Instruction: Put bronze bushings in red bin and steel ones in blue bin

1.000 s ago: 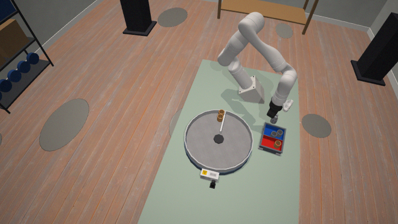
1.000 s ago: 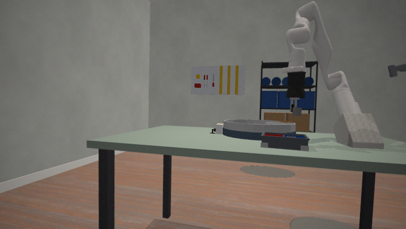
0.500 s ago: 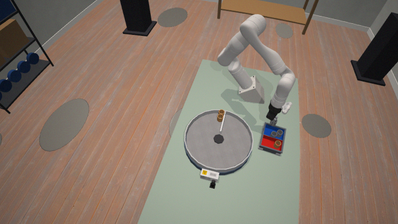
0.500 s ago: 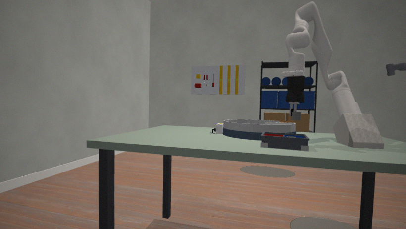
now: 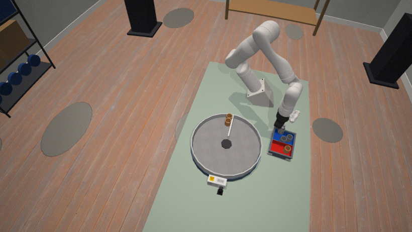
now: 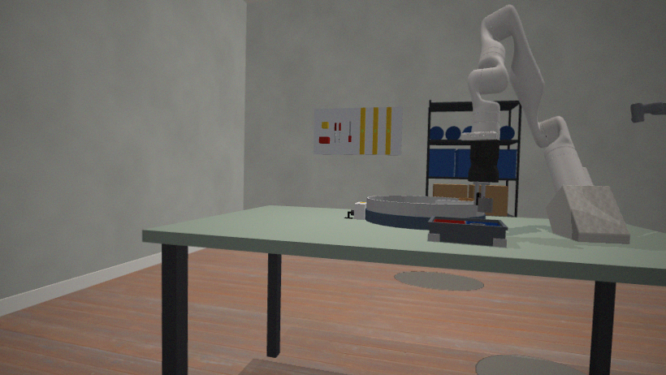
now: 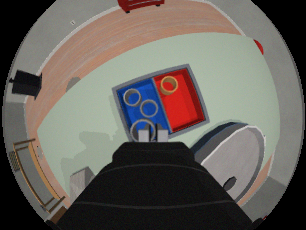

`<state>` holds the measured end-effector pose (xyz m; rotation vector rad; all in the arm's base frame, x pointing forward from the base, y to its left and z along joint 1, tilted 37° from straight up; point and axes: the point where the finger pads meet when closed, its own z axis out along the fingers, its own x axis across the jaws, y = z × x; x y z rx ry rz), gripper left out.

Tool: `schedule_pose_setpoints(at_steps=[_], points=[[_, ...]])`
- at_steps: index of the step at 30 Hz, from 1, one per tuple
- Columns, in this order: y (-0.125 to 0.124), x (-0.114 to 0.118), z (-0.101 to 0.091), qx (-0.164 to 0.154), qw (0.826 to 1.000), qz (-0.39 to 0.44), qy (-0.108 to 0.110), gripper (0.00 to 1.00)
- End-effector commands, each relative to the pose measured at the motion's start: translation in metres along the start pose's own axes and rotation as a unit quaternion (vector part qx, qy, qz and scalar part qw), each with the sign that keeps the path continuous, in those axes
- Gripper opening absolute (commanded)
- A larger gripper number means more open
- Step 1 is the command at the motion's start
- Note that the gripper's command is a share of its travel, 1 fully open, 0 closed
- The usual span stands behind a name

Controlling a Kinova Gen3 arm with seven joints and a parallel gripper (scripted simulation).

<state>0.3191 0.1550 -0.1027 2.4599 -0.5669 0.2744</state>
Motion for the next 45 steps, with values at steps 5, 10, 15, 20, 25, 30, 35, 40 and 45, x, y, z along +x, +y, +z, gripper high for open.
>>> schedule_pose_setpoints(at_steps=[5, 10, 15, 20, 25, 30, 35, 40, 45], points=[[0.005, -0.001, 0.018, -0.008, 1.0, -0.001, -0.001, 0.0], [0.005, -0.001, 0.018, -0.008, 1.0, -0.001, -0.001, 0.0], [0.005, -0.001, 0.02, -0.008, 1.0, -0.001, -0.001, 0.0], [0.005, -0.001, 0.024, -0.008, 1.0, -0.001, -0.001, 0.0], [0.005, -0.001, 0.029, -0.008, 1.0, -0.001, -0.001, 0.0], [0.005, -0.001, 0.03, -0.008, 1.0, -0.001, -0.001, 0.0], [0.005, -0.001, 0.03, -0.008, 1.0, -0.001, -0.001, 0.0], [0.005, -0.001, 0.036, -0.008, 1.0, -0.001, -0.001, 0.0], [0.005, -0.001, 0.036, -0.008, 1.0, -0.001, -0.001, 0.0]])
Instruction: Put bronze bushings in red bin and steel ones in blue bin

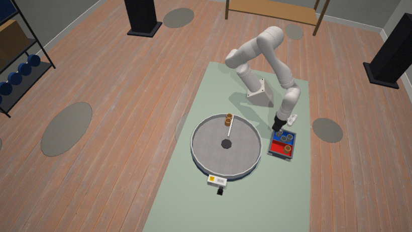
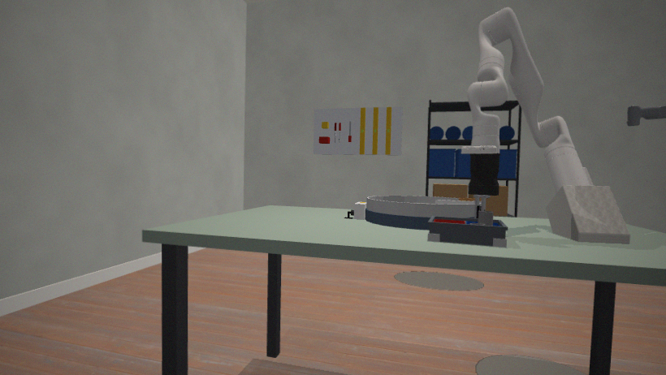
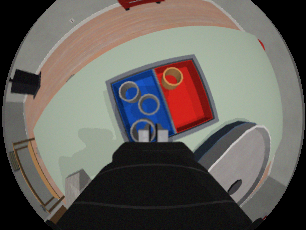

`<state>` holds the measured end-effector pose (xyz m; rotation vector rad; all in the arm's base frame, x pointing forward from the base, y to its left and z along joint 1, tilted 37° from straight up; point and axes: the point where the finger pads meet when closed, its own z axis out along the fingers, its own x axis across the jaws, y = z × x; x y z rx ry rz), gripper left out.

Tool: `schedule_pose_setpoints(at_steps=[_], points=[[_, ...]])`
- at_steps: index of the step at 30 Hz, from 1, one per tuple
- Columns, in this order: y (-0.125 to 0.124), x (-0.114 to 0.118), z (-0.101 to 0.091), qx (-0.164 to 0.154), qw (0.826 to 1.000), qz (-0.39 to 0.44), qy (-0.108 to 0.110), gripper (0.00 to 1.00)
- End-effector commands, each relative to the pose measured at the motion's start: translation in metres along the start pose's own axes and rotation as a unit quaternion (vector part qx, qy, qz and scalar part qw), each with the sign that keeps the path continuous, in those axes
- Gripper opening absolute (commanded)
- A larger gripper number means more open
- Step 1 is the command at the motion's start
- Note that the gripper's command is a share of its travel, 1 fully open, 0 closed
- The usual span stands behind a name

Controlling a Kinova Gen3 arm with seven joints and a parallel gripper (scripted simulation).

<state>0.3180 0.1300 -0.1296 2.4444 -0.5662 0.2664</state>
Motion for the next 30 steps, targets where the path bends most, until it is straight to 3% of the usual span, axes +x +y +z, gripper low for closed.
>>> schedule_pose_setpoints(at_steps=[1, 30], points=[[0.0, 0.0, 0.001, 0.0, 1.0, 0.0, 0.0, 0.0], [0.0, 0.0, 0.018, 0.0, 1.0, 0.0, 0.0, 0.0]])
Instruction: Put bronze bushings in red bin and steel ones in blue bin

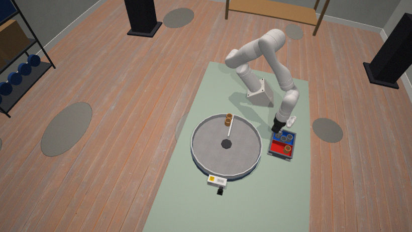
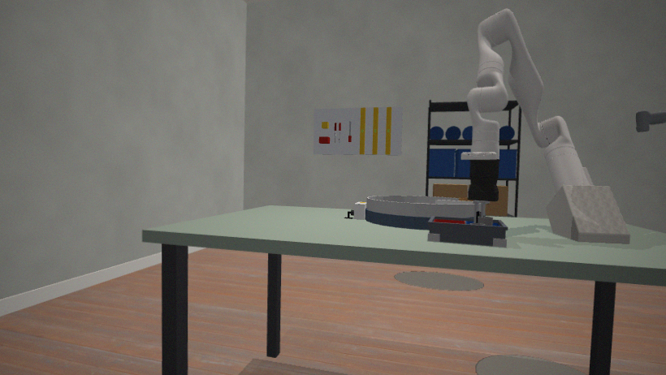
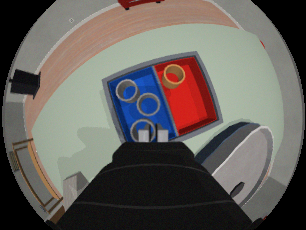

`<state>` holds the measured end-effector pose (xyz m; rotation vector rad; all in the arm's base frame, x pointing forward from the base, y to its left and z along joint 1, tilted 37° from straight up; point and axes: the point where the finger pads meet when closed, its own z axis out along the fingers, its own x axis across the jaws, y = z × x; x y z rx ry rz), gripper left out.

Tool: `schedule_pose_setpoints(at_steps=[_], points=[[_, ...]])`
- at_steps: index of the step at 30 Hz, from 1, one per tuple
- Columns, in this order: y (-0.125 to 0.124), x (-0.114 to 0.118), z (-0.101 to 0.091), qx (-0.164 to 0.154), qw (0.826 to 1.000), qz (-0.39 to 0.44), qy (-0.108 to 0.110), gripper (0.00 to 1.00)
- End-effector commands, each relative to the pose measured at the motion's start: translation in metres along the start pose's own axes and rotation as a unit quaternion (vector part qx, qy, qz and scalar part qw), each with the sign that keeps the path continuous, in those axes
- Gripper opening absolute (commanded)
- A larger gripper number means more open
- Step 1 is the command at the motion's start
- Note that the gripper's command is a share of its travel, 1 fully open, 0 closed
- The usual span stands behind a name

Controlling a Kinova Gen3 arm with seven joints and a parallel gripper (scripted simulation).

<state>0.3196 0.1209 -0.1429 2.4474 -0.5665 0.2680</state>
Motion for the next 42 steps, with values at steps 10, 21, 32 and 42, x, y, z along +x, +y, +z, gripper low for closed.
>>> schedule_pose_setpoints(at_steps=[10, 21, 32, 42], points=[[0.001, 0.0, 0.004, -0.001, 1.0, 0.0, 0.0, 0.0], [0.001, 0.0, 0.011, -0.001, 1.0, 0.0, 0.0, 0.0], [0.001, 0.0, 0.014, -0.001, 1.0, 0.0, 0.0, 0.0], [0.001, 0.0, 0.014, -0.001, 1.0, 0.0, 0.0, 0.47]])
